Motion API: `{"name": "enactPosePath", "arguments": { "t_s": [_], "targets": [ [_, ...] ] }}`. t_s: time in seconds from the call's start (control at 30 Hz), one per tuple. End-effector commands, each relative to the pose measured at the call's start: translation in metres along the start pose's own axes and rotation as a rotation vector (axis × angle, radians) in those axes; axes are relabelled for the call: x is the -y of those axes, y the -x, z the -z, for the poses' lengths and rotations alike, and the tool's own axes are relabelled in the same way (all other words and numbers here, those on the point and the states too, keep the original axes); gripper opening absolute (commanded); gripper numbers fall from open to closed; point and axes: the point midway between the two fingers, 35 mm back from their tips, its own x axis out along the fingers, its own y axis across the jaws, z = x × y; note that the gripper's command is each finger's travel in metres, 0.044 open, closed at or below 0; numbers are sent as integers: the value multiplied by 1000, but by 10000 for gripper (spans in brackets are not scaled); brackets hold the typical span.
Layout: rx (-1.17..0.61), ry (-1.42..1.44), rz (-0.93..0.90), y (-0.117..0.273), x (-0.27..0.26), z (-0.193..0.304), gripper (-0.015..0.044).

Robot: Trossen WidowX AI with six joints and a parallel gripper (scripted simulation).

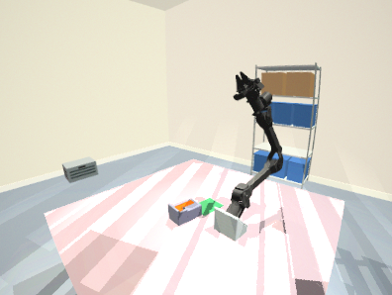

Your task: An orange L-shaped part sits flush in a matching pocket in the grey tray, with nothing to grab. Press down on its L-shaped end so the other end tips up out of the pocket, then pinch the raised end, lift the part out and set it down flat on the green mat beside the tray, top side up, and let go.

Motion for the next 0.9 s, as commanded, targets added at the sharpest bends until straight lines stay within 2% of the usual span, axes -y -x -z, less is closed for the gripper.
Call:
{"name": "enactPosePath", "arguments": {
  "t_s": [0.0,0.27,0.43,0.7,0.87],
  "targets": [
    [-140,-155,-163,-27,-61,38,180],
    [-430,-437,-439,-48,-179,98,180],
    [-715,-663,-564,-39,-255,139,180],
    [-1295,-947,-639,14,-369,202,180],
    [-1710,-1036,-572,67,-425,232,180]
  ]
}}
